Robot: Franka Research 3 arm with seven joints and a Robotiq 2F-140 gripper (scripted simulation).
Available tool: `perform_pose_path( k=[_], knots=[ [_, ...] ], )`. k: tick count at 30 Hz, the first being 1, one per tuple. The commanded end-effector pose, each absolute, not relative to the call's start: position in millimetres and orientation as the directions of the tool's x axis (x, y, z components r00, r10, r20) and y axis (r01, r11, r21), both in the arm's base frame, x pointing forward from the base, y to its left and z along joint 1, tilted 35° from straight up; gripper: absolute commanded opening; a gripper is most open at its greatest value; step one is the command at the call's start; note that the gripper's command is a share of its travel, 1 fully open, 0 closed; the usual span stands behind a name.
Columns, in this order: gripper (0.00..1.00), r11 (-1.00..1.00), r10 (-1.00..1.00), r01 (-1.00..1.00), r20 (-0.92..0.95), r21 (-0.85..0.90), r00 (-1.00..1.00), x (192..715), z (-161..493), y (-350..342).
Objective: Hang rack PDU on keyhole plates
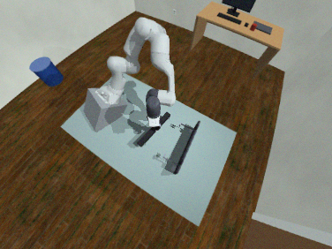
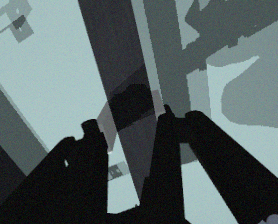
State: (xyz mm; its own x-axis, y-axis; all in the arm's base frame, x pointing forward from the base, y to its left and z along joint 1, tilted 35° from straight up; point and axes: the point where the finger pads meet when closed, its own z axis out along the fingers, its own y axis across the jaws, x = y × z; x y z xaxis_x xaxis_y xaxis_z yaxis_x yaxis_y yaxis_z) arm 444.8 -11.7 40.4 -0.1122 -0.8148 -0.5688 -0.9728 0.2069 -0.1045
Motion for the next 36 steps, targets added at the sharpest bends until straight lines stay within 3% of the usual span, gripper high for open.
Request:
perform_pose_path(
  k=[1,18,31,36],
  knots=[
    [0.0,0.222,-0.81,-0.97,-0.572,-0.094,-0.13,444.2,41.9,-13.7],
    [0.0,0.21,-0.813,-0.972,-0.57,-0.103,-0.115,444.5,42.0,-13.7],
    [0.0,0.034,-0.839,-0.974,-0.537,-0.222,0.093,448.9,42.9,-14.2],
    [0.0,0.03,-0.839,-0.974,-0.536,-0.225,0.098,477.4,48.8,-17.3]
  ],
)
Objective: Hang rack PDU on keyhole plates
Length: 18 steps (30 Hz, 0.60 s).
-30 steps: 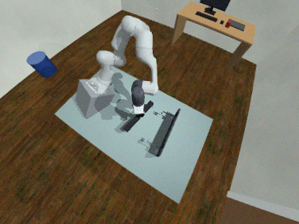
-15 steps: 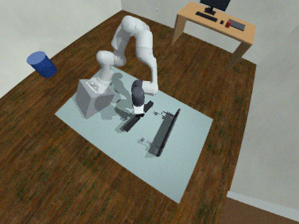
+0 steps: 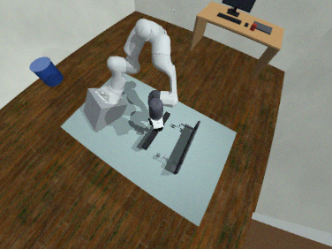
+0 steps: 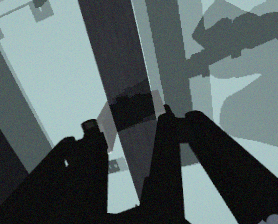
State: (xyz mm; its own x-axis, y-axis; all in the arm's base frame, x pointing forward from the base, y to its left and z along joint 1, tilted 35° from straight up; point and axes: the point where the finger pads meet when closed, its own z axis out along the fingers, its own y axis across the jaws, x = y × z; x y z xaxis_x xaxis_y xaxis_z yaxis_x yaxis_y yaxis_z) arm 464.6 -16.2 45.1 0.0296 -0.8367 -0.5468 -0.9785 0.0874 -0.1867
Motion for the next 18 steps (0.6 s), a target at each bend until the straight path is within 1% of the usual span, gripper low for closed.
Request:
perform_pose_path(
  k=[1,6,8,18],
  knots=[
    [0.0,0.03,-0.839,-0.974,-0.536,-0.225,0.098,483.6,50.1,-18.0],
    [0.0,0.03,-0.839,-0.974,-0.536,-0.225,0.098,513.8,56.4,-21.2],
    [0.0,0.03,-0.839,-0.974,-0.536,-0.225,0.098,513.8,56.4,-21.2],
    [0.0,0.03,-0.839,-0.974,-0.536,-0.225,0.098,557.8,65.5,-26.0]
  ],
)
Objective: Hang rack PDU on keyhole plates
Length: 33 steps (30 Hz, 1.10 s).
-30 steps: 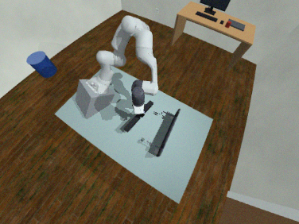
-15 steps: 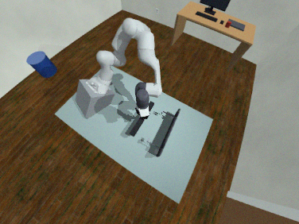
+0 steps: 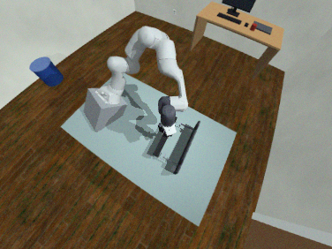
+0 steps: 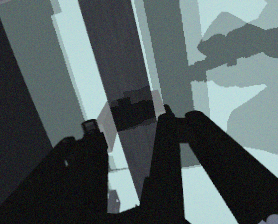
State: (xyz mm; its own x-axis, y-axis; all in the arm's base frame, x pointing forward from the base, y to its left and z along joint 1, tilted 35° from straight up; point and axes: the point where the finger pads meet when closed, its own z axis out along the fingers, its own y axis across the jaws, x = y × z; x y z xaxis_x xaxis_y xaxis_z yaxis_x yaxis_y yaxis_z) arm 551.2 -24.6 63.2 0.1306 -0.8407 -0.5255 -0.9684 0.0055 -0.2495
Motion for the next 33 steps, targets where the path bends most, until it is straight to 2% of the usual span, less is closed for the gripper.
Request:
perform_pose_path(
  k=[1,33],
  knots=[
    [0.0,0.03,-0.839,-0.974,-0.536,-0.225,0.098,560.3,66.1,-26.3],
    [0.0,0.03,-0.839,-0.974,-0.536,-0.225,0.098,569.2,67.9,-27.2]
  ],
)
